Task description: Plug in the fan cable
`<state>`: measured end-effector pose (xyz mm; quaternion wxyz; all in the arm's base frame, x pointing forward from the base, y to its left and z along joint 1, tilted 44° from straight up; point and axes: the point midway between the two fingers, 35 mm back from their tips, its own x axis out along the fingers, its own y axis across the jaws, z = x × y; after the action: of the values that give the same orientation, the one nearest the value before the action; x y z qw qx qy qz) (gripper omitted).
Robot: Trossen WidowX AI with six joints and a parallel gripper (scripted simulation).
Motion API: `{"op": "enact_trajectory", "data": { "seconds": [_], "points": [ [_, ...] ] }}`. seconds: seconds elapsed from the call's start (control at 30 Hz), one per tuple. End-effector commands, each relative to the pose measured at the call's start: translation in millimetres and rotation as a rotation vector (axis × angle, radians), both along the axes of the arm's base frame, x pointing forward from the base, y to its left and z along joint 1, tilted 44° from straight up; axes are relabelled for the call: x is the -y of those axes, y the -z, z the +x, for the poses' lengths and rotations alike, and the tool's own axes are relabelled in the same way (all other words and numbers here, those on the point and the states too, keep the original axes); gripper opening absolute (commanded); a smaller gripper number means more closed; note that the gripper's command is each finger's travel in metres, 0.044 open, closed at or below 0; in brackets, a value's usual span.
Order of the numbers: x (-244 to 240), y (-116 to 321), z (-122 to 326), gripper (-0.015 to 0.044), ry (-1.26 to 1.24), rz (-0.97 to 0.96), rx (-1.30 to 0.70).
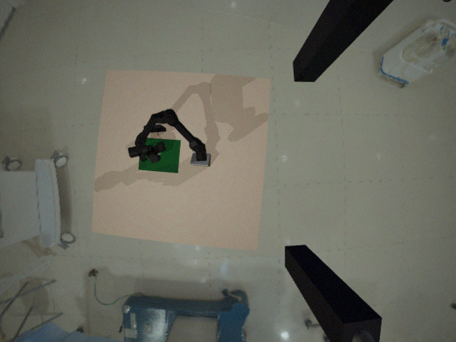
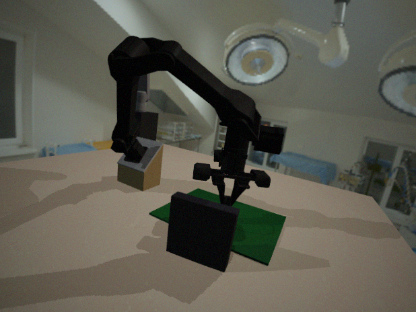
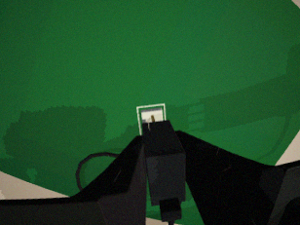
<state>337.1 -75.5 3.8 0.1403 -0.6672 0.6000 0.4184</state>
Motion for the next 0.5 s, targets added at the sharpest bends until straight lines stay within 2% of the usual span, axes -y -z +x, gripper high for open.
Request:
{"op": "enact_trajectory", "data": {
  "seconds": [0.0, 0.47],
  "points": [
    [0.9, 0.7, -0.8, 0.0000, -0.005, -0.004, -0.005],
    [2.7, 3.0, -2.1, 0.0000, -0.007, -0.004, -0.006]
  ]
}}
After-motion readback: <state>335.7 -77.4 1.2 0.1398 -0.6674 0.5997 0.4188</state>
